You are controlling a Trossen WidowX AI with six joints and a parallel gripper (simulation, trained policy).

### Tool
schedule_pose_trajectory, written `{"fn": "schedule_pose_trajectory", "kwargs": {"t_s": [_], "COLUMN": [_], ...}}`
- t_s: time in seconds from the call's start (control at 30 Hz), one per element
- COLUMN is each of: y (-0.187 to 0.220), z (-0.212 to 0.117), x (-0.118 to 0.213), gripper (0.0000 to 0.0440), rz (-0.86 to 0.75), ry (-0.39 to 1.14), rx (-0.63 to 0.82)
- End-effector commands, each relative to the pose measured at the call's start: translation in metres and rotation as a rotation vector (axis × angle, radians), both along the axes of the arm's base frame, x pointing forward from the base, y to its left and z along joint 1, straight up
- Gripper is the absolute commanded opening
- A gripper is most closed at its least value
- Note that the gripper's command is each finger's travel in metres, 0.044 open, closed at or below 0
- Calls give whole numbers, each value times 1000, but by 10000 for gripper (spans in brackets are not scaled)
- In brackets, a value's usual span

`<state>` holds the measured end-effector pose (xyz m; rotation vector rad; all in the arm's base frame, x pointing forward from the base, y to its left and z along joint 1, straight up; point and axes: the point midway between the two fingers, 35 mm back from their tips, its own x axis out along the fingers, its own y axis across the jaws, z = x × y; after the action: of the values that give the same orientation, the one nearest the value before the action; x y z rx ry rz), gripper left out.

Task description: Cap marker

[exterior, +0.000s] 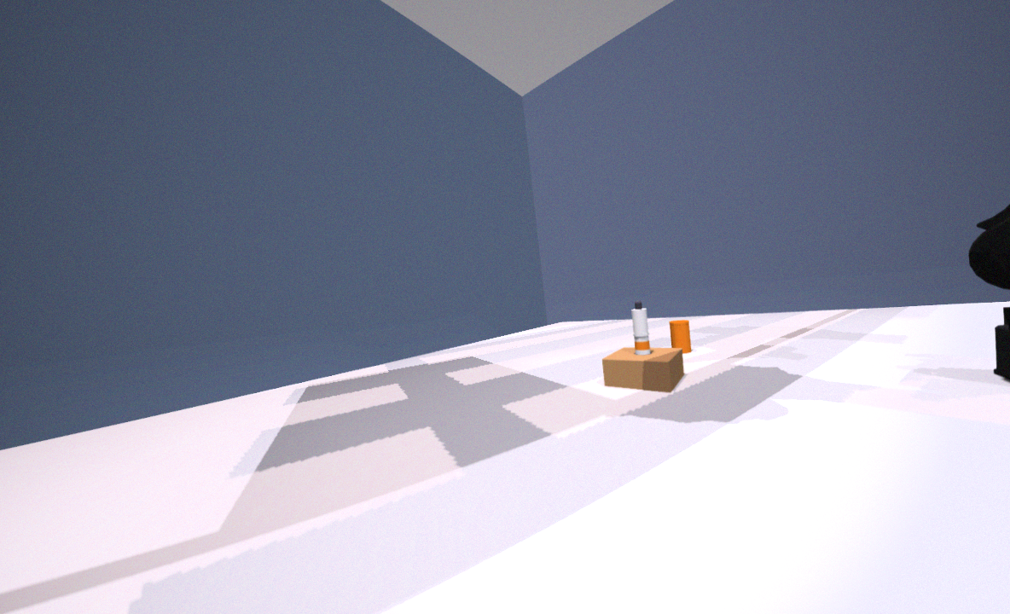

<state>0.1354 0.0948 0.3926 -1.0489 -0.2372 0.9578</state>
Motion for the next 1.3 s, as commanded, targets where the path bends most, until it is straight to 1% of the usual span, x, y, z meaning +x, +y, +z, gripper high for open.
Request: {"fn": "schedule_pose_trajectory", "kwargs": {"t_s": [0.0,1.27], "y": [-4,-60], "z": [-3,-54], "x": [7,76], "gripper": [329,328], "rz": [-10,-83], "ry": [19,301], "rx": [-10,-99]}}
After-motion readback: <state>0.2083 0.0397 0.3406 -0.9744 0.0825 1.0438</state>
